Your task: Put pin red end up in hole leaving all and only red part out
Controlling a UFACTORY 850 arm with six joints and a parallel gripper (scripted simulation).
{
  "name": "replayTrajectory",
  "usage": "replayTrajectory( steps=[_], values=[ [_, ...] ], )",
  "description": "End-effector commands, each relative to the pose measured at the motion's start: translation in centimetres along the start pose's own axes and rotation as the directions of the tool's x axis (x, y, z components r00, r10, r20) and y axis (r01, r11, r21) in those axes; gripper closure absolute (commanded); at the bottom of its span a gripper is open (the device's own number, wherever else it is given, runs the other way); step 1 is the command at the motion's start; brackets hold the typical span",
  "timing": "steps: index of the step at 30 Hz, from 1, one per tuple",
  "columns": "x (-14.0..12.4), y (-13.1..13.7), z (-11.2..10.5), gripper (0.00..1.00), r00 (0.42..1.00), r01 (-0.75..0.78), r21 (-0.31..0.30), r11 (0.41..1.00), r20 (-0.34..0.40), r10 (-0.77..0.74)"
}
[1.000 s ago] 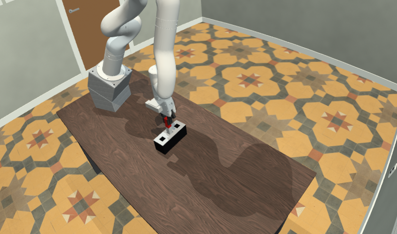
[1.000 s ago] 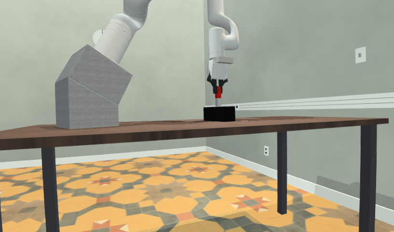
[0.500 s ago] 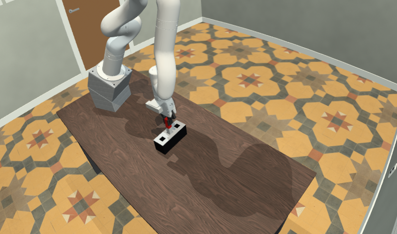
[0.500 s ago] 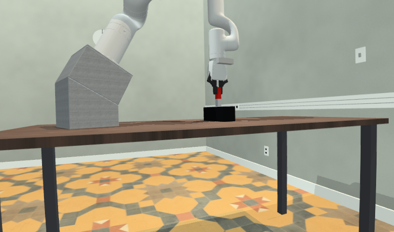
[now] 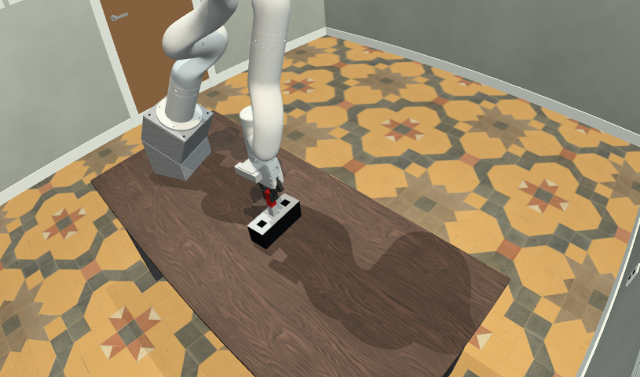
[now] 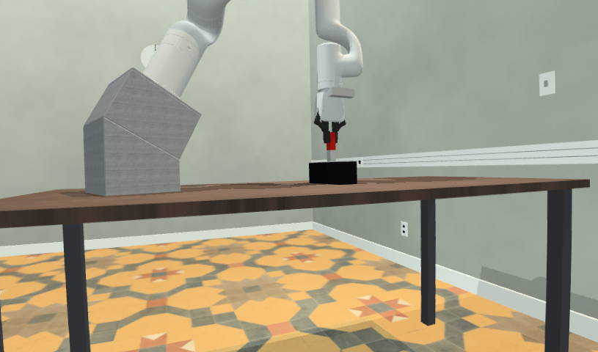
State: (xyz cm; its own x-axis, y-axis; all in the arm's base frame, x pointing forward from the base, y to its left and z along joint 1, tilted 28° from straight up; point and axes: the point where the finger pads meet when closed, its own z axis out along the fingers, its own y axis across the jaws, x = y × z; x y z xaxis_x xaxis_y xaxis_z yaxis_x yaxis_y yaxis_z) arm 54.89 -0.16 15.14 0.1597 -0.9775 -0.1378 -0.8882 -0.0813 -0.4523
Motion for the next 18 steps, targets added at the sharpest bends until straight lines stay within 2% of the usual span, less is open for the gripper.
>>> replayTrajectory(
  steps=[1, 18],
  values=[
    [0.02, -0.07, -0.04, 1.0, 1.0, 0.0, 0.001, 1.0, 0.0, 0.0],
    [-0.02, -0.14, 0.36, 1.0, 1.0, 0.0, 0.001, 1.0, 0.0, 0.0]
  ],
)
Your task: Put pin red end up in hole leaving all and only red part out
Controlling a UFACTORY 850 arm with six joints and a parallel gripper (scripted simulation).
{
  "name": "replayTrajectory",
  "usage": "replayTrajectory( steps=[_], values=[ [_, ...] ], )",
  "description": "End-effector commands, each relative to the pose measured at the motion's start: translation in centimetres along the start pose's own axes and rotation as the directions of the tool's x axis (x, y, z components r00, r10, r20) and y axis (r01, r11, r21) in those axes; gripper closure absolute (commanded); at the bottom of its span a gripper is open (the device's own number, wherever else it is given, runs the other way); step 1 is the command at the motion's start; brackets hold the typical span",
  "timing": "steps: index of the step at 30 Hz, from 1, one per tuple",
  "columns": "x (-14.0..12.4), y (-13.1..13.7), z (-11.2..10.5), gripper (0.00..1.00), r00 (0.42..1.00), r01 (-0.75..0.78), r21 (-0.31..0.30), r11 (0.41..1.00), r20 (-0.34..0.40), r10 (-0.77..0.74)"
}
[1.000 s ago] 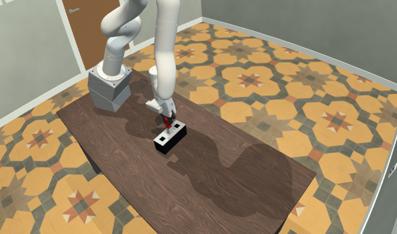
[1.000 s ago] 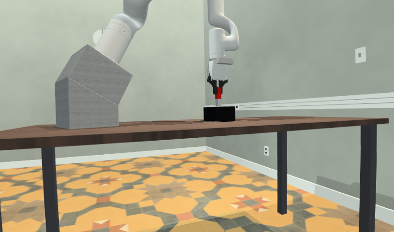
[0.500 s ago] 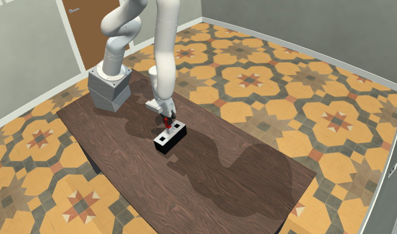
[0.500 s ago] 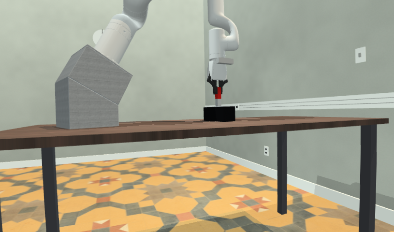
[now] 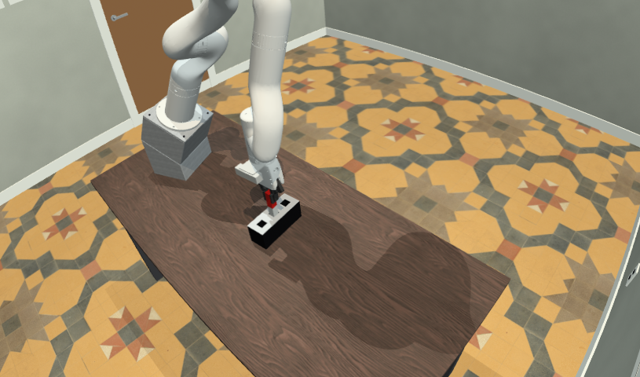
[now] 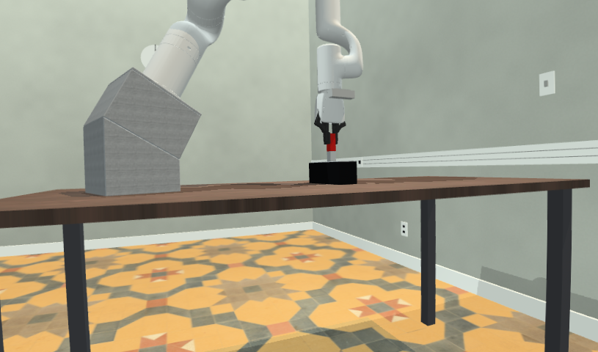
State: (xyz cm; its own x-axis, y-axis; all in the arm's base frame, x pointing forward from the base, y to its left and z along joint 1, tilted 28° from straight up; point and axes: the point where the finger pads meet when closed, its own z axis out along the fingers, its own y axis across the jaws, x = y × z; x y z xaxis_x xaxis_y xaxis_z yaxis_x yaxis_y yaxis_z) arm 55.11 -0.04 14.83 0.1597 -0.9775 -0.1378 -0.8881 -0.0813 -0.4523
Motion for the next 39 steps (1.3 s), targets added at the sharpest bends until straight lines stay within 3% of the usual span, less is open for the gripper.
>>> replayTrajectory(
  steps=[1, 39],
  values=[
    [0.01, -0.07, -0.04, 1.0, 1.0, 0.0, 0.001, 1.0, 0.0, 0.0],
    [0.03, 0.01, 0.36, 1.0, 1.0, 0.0, 0.001, 1.0, 0.0, 0.0]
  ],
)
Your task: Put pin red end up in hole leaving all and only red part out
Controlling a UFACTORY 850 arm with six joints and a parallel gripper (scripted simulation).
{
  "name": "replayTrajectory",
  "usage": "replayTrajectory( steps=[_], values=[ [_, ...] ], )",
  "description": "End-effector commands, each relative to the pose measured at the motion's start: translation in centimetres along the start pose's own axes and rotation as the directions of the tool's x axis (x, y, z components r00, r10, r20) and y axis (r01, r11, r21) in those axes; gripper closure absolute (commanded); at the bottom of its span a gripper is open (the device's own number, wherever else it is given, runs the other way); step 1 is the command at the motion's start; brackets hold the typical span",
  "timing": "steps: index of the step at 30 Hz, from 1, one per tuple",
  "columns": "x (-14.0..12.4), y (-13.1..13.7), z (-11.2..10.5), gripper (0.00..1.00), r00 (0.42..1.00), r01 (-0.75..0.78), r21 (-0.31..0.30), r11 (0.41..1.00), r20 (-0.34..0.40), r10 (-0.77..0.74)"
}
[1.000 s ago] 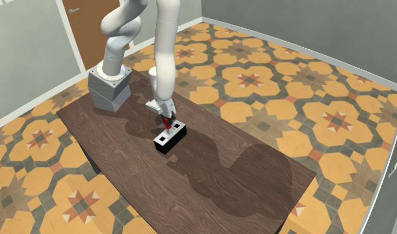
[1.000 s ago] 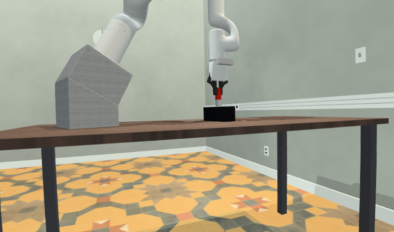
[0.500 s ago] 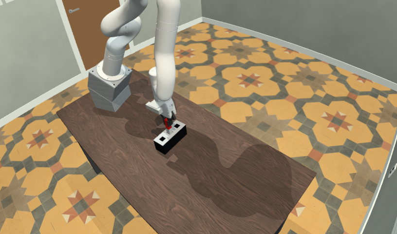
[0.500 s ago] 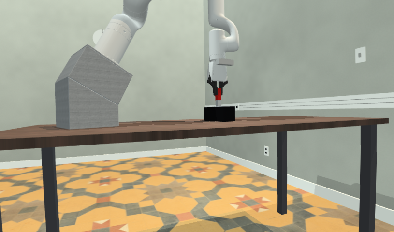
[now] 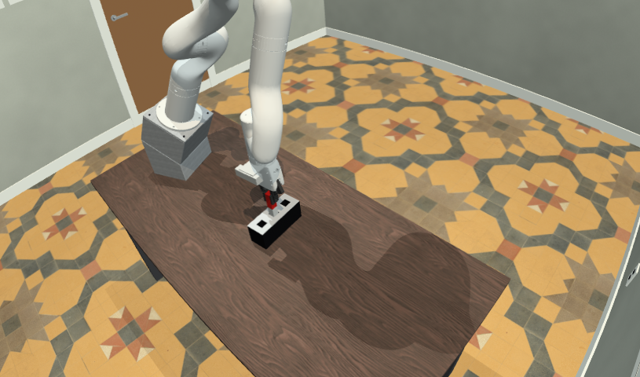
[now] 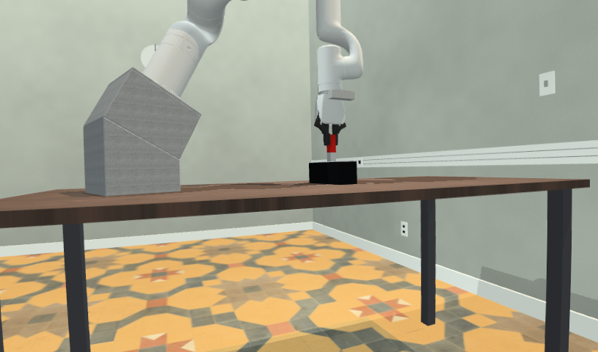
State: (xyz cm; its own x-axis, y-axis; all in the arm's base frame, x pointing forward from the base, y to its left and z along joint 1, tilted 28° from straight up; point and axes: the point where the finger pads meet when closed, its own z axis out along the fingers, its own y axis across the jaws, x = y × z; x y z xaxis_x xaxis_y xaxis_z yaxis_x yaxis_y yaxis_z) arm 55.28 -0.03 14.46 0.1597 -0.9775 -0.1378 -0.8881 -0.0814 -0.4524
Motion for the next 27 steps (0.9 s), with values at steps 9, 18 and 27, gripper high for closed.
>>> replayTrajectory(
  steps=[9, 18, 27],
  values=[
    [-0.04, -0.01, -0.04, 1.0, 1.0, 0.0, 0.001, 1.0, 0.0, 0.0],
    [-0.1, -0.08, 0.36, 1.0, 1.0, 0.0, 0.001, 1.0, 0.0, 0.0],
    [-0.1, -0.08, 0.36, 1.0, 1.0, 0.0, 0.001, 1.0, 0.0, 0.0]
  ],
)
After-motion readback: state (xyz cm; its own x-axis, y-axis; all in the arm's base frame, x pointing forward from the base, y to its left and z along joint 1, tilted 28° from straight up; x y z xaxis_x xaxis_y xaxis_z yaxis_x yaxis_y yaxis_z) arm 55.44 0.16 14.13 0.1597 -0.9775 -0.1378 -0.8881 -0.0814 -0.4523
